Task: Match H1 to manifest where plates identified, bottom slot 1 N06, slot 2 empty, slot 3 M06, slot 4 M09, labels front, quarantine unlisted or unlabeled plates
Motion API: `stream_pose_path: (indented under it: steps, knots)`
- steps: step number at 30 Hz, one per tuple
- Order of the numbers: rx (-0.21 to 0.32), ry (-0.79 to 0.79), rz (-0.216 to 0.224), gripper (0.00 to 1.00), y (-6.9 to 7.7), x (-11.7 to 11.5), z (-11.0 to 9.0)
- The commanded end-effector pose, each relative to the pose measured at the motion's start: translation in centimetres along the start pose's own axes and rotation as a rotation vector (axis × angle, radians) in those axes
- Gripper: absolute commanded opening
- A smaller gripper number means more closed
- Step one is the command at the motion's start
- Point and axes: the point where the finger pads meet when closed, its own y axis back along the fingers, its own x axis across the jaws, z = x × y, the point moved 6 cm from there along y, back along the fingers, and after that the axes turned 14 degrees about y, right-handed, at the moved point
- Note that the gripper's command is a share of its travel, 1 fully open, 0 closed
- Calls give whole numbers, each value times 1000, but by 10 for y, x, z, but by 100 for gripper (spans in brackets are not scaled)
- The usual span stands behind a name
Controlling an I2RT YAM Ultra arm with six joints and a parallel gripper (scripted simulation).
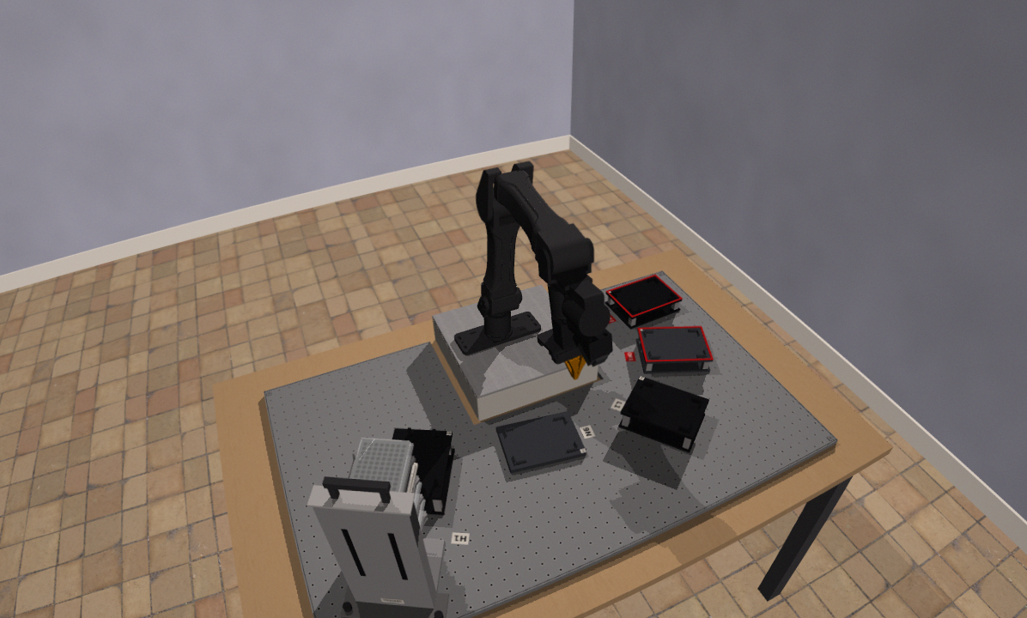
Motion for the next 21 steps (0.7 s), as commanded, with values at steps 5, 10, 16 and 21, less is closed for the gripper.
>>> stream_pose_path:
  steps: [5,10,16,21]
  knots:
    - [73,-36,-32,0,14,-3,-18]
    - [163,-32,-27,0,5,0,-19]
    - [128,-40,-37,0,32,-3,-27]
    - [137,-37,-31,0,30,-7,-27]
